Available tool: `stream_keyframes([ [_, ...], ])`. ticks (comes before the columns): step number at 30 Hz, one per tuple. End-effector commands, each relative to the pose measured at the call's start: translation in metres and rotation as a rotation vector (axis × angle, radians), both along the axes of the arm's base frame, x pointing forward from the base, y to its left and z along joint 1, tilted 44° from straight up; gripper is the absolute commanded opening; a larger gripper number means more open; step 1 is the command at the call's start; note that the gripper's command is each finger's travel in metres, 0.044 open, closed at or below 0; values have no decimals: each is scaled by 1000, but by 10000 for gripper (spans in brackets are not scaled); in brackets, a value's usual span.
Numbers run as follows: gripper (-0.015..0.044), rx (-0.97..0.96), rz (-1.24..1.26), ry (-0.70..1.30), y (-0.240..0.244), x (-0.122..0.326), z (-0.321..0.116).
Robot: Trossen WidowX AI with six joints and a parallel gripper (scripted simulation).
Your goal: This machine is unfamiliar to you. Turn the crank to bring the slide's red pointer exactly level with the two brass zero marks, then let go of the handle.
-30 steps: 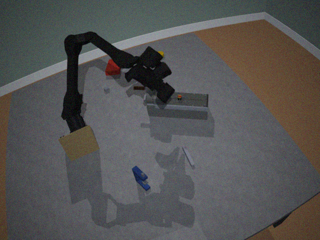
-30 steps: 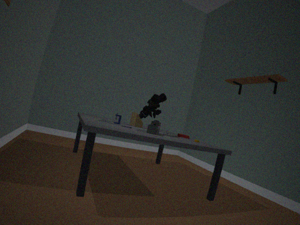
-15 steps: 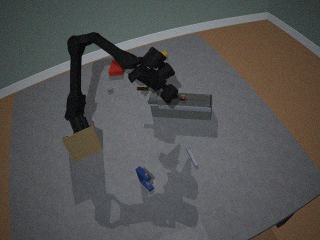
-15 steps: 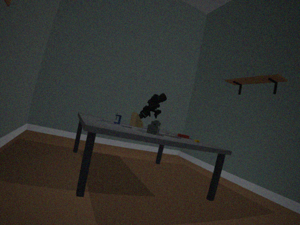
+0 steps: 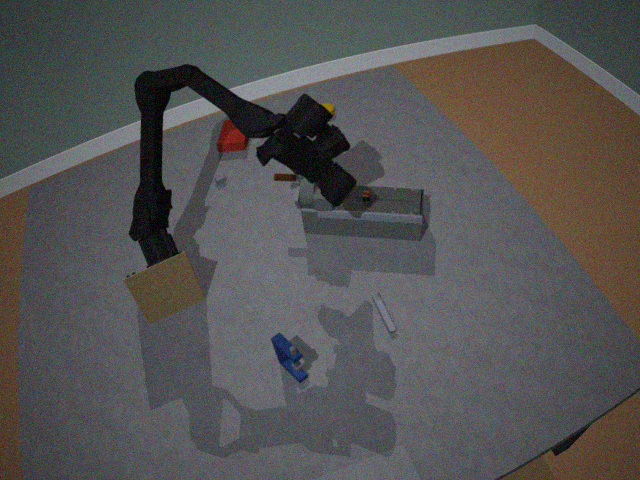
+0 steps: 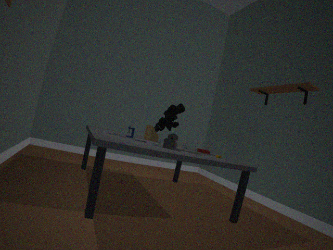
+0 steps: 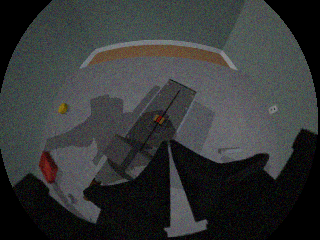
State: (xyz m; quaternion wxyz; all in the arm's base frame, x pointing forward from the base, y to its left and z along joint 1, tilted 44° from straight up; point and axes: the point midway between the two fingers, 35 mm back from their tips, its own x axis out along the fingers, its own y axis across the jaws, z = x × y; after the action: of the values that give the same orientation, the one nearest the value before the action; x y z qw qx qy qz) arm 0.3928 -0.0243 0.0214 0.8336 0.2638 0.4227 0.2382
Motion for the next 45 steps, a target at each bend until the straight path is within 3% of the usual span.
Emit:
stream_keyframes([
  [1,0,0,0,0,0,0,0],
  [14,0,0,0,0,0,0,0],
  [31,440,0,0,0,0,0,0],
  [32,440,0,0,0,0,0,0],
  [45,99,0,0,0,0,0,0],
])
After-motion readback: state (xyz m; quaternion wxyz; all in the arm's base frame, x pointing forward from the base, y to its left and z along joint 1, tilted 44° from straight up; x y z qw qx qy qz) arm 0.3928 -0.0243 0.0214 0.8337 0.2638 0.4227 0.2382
